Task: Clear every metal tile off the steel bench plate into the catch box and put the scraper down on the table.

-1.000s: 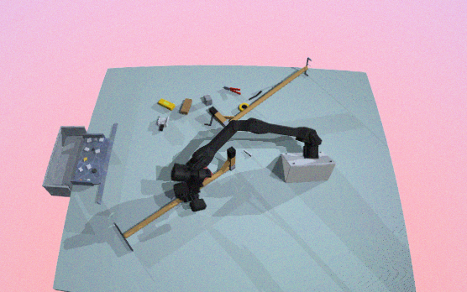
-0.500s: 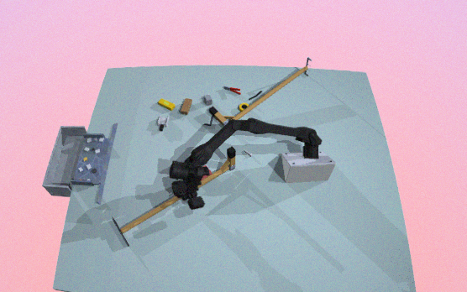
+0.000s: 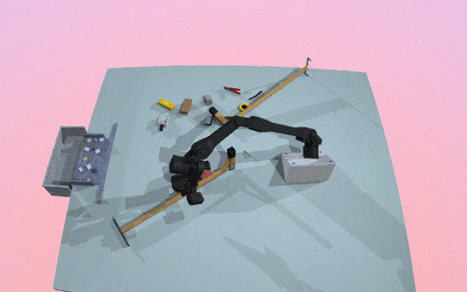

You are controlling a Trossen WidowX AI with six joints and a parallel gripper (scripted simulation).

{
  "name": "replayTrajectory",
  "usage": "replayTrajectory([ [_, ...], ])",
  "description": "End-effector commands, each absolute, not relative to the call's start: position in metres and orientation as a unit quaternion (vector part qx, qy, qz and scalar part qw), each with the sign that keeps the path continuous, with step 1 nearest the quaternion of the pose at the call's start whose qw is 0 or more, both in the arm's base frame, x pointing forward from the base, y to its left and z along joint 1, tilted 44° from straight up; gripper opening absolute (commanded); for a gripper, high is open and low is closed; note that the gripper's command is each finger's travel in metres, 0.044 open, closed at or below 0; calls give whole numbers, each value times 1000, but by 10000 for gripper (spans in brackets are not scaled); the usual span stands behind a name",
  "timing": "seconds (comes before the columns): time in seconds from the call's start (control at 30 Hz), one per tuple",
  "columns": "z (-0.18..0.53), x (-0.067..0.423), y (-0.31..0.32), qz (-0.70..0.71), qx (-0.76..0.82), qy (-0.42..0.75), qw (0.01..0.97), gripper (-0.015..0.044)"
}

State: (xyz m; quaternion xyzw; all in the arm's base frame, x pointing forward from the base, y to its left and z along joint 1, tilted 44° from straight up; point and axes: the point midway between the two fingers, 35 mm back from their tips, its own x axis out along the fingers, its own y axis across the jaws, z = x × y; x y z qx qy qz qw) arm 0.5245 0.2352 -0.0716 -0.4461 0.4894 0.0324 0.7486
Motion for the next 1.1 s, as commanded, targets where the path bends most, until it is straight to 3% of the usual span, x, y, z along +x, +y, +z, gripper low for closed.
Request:
replayTrajectory([
  [0.0, -62, 524, 242, 28, -442, 484, 755, 0],
  [0.77, 1, 450, 299, -12, -411, 488, 770, 0],
  [1.07, -1, 449, 298, -13, -412, 489, 769, 0],
])
